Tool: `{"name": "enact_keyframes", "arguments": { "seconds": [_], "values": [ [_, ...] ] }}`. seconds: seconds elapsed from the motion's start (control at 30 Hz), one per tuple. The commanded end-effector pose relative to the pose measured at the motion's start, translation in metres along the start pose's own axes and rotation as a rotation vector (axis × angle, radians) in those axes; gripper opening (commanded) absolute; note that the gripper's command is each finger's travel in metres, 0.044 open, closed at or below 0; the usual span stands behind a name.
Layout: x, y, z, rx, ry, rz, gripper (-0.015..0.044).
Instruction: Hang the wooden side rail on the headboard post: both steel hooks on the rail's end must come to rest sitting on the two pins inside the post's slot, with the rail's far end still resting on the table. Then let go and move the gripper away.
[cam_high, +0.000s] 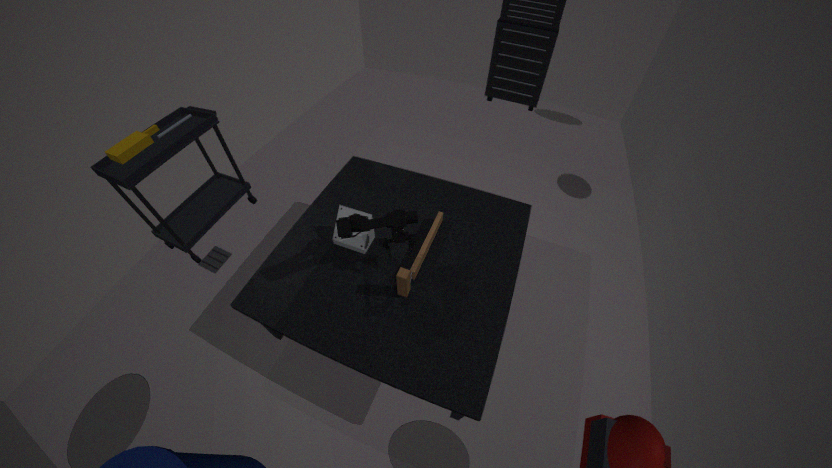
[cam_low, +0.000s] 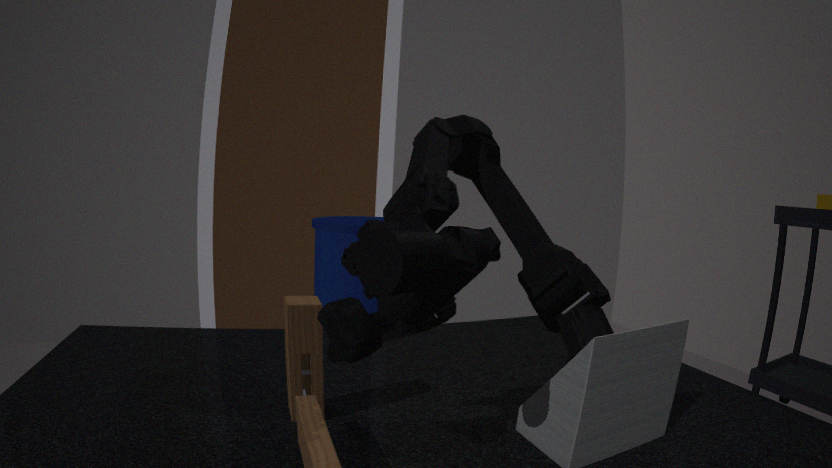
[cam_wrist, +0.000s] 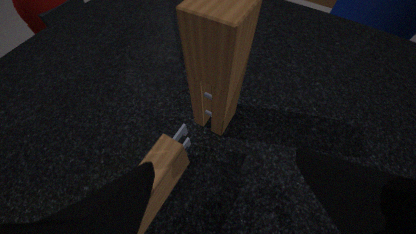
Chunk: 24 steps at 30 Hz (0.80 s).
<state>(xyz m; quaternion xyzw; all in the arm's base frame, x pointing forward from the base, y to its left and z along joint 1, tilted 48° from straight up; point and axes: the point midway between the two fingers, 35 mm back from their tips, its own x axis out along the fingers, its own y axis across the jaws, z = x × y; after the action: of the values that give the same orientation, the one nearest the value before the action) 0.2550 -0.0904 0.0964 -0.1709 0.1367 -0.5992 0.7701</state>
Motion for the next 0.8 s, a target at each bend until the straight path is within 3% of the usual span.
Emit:
{"name": "enact_keyframes", "arguments": {
  "seconds": [0.0, 0.4, 0.77],
  "values": [
    [0.000, 0.001, 0.001, -0.015, -0.003, -0.001, 0.0440],
    [0.005, 0.030, 0.001, -0.656, 0.205, 0.088, 0.0440],
    [0.006, 0.052, 0.005, -1.272, 0.336, 0.289, 0.0440]
  ]
}}
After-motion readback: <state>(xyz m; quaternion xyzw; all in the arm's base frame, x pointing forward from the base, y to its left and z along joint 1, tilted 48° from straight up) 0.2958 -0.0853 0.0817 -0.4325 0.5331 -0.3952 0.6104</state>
